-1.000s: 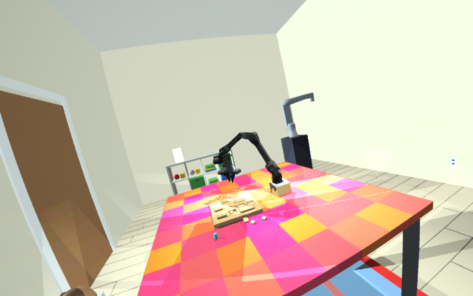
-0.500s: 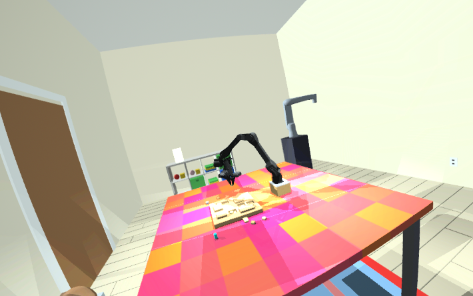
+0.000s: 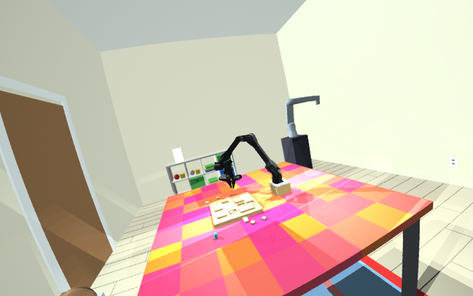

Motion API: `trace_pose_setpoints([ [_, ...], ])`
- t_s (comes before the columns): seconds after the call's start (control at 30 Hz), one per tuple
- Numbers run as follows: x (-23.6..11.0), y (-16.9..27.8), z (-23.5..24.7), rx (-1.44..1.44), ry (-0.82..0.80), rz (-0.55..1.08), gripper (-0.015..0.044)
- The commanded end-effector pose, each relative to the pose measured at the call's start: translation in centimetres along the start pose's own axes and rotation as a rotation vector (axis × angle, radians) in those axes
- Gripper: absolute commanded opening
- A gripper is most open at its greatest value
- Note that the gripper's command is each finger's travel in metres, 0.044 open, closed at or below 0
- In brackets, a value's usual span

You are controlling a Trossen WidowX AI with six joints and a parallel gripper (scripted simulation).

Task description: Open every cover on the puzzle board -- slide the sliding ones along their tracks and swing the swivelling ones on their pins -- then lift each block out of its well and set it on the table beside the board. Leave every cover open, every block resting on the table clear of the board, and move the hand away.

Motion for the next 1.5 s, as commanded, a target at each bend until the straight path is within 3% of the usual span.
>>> trace_pose_setpoints([
  [0.0,0.8,0.0,0.1,-0.001,-0.003,0.005,0.008],
  [1.07,5.5,0.1,0.6,-0.001,-0.004,0.005,0.008],
  [1.47,5.2,0.0,0.5,-0.005,-0.003,0.0,0.0395],
])
Point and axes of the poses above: the point midway between the two fingers, 35 mm back from their tips, its own x axis out along the fingers, its own z axis across the jaws, y = z × x, the point moved 6 cm from there along -x, back along the fingers, and after that the axes turned 11 degrees about -x, right-handed, at the moved point
